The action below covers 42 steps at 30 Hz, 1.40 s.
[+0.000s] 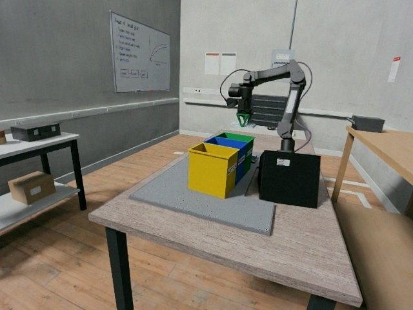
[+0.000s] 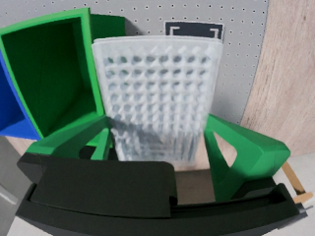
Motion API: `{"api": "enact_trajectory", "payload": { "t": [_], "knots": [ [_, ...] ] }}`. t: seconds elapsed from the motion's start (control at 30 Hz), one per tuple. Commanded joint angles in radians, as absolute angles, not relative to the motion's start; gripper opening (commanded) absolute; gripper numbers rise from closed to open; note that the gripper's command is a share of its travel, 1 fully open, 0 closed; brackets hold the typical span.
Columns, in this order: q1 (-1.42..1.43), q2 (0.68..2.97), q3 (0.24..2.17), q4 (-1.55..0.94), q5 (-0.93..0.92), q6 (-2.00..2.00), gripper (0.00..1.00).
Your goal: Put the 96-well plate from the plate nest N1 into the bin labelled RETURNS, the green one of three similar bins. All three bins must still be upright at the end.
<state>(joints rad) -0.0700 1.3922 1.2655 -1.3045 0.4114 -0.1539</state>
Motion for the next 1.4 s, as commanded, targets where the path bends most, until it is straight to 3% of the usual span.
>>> {"api": "enact_trajectory", "payload": {
  "t": [0.0, 1.37],
  "knots": [
    [-0.033, 1.362, 1.258, -1.31, 0.429, -0.09, 0.0],
    [0.423, 1.537, 1.216, -1.287, 0.437, 0.412, 0.0]
  ]
}}
